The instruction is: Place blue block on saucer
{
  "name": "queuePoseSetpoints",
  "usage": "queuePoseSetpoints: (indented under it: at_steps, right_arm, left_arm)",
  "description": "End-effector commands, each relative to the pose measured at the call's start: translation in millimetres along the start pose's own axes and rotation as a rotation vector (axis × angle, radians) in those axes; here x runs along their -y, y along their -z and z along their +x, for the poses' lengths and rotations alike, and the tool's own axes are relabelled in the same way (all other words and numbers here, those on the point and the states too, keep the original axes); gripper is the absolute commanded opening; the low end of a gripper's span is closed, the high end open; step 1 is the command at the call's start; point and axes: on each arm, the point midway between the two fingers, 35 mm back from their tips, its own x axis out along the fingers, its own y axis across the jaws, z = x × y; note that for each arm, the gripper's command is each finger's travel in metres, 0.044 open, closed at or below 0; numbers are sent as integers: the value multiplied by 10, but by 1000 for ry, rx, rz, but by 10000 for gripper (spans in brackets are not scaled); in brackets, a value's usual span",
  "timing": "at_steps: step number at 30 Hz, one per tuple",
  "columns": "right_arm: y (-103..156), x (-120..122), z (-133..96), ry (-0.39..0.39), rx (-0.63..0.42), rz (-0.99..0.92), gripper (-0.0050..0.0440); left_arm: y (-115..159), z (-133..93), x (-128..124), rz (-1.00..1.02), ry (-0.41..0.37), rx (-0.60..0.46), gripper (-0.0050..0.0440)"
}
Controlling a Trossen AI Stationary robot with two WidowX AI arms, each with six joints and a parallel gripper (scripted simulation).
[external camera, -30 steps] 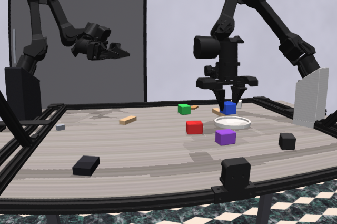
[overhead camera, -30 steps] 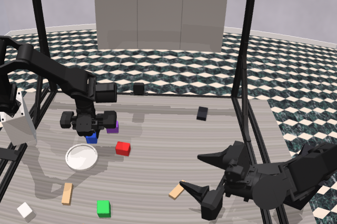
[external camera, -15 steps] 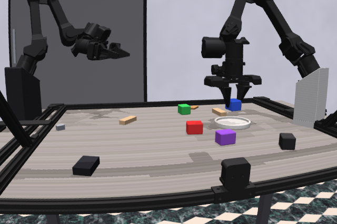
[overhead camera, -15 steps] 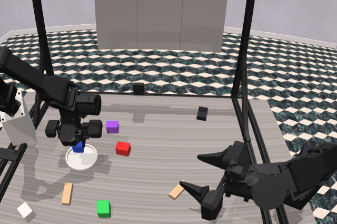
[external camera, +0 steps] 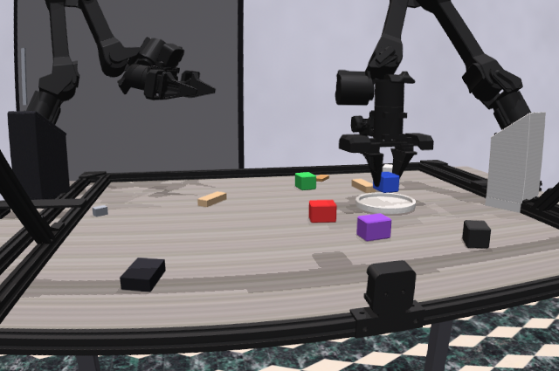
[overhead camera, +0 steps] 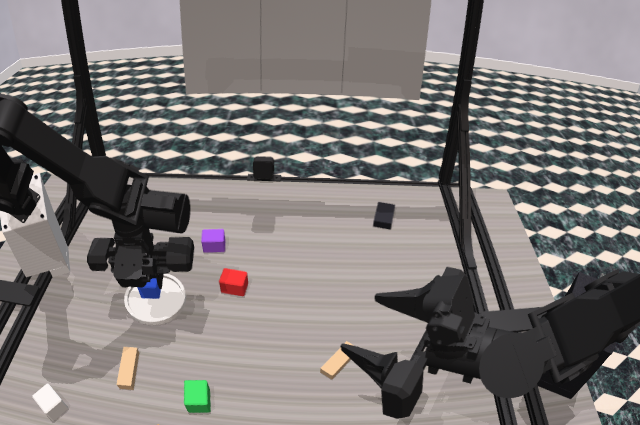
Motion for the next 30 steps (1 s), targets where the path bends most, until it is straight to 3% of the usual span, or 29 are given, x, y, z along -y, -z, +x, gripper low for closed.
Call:
queuePoseSetpoints:
  at_steps: [1,14,30]
  right_arm:
    - [23,21,32,8,-7,-8,0]
    - [23,21,34,8,-7,-8,0]
    - [28,10,255,8,-7,-8,0]
  left_arm:
    - [-2,-1,2,5,2,0,400]
    - [-2,-1,2,5,2,0,400]
    - [-2,-1,2,5,2,0,400]
